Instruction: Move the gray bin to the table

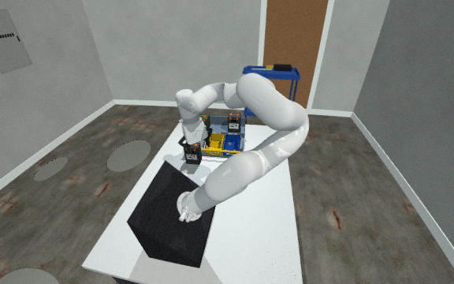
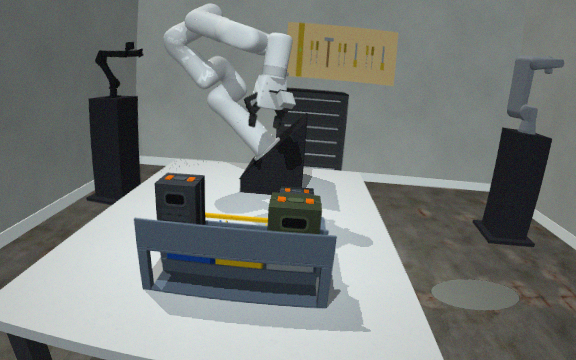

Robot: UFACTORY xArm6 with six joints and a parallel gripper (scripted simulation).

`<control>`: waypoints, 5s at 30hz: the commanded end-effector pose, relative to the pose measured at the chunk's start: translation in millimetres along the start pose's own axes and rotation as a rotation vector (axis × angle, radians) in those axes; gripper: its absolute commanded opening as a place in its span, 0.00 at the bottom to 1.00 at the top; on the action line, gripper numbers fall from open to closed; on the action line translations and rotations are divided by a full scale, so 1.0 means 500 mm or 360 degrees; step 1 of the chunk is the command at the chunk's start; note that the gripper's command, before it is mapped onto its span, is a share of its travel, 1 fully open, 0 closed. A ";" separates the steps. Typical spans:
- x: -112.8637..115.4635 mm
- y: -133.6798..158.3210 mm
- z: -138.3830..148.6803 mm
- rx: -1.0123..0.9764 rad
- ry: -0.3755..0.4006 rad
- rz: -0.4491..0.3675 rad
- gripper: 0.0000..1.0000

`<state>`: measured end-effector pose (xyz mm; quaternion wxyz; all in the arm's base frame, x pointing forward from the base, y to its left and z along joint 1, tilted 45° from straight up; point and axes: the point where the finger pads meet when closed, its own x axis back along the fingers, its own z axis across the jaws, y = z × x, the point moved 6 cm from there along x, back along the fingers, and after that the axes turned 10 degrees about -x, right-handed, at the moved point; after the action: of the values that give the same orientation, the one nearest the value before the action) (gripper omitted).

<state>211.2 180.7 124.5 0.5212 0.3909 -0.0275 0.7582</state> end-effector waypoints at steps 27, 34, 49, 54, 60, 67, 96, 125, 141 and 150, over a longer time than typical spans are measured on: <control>0.001 0.012 -0.013 0.0528 0.0082 0.0036 1.00; 0.005 0.007 -0.013 0.0931 0.0155 0.0051 1.00; 0.006 0.007 -0.013 0.1335 0.0227 0.0065 1.00; 0.006 0.007 -0.013 0.1335 0.0227 0.0065 1.00; 0.006 0.007 -0.013 0.1335 0.0227 0.0065 1.00; 0.006 0.010 -0.014 0.1739 0.0299 0.0080 1.00; 0.006 0.015 -0.014 0.2221 0.0386 0.0097 1.00; 0.004 0.023 -0.011 0.2950 0.0517 0.0122 1.00; 0.003 0.027 -0.008 0.3354 0.0589 0.0135 1.00; 0.003 0.030 -0.005 0.3676 0.0647 0.0146 1.00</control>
<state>197.0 176.2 127.3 -0.1243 0.5176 0.7181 0.4483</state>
